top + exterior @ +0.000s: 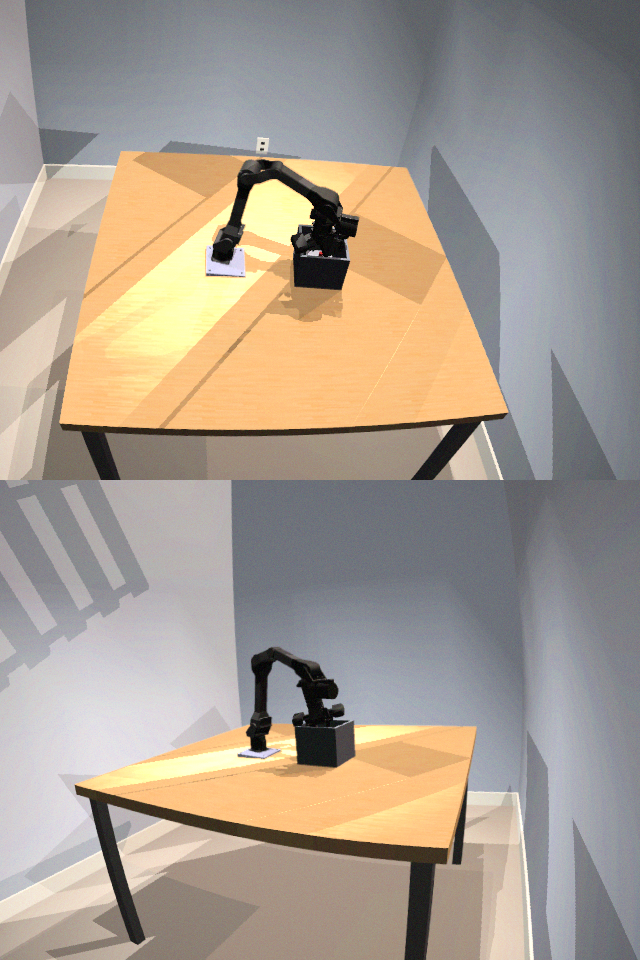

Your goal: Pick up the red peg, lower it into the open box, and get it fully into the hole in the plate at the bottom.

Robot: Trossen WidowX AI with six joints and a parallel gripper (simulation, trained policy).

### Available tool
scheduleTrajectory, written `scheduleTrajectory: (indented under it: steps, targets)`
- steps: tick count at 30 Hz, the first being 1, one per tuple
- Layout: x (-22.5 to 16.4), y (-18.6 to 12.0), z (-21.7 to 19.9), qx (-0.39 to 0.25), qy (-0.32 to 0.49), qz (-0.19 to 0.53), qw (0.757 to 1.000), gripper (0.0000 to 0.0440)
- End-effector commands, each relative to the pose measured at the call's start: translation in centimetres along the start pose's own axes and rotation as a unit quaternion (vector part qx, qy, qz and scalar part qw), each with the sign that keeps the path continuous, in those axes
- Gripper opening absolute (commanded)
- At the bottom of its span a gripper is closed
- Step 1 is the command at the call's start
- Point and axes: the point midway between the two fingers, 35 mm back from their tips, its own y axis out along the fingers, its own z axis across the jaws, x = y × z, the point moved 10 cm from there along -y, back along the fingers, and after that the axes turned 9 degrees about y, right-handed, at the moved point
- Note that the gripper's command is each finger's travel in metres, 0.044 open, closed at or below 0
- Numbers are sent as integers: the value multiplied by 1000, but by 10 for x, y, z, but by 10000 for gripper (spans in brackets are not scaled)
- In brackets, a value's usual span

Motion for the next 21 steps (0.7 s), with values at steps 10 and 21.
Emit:
scheduleTrajectory:
  steps: [10, 21]
  targets:
    - [45, 40, 31, 33, -42, 27, 998, 140]
    - [45, 30, 43, 62, -63, 38, 995, 136]
